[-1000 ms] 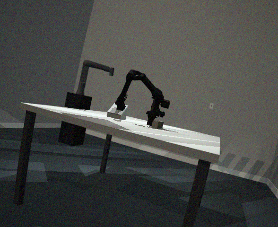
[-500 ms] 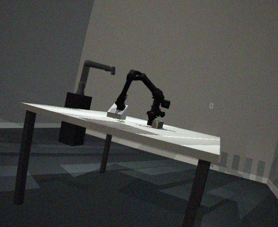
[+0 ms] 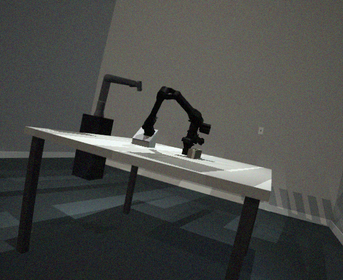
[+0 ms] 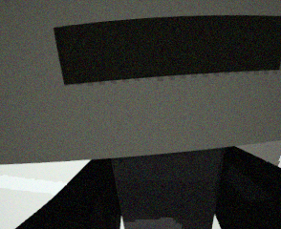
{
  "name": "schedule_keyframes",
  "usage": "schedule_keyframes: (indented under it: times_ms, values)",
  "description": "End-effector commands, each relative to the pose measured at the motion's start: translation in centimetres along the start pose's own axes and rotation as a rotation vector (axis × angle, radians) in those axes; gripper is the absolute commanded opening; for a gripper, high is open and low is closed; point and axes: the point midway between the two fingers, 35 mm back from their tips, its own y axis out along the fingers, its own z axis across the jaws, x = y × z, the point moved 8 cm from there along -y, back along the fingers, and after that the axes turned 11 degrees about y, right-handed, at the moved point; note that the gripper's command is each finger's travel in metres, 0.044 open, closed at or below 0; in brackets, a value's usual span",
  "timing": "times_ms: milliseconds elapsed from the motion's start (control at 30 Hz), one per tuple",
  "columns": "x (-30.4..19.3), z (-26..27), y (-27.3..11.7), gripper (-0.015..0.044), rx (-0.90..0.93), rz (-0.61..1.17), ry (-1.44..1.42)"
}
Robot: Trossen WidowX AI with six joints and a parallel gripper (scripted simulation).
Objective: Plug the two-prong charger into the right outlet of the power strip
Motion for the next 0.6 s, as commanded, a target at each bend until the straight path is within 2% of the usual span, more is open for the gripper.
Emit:
schedule_keyframes:
  times_ms: [0,567]
  values:
    - [1.05,0.09,-0.1,0.0,0.006,-0.024,0.019]
    - [0.88,0.06,-0.06,0.0,0.006,-0.024,0.019]
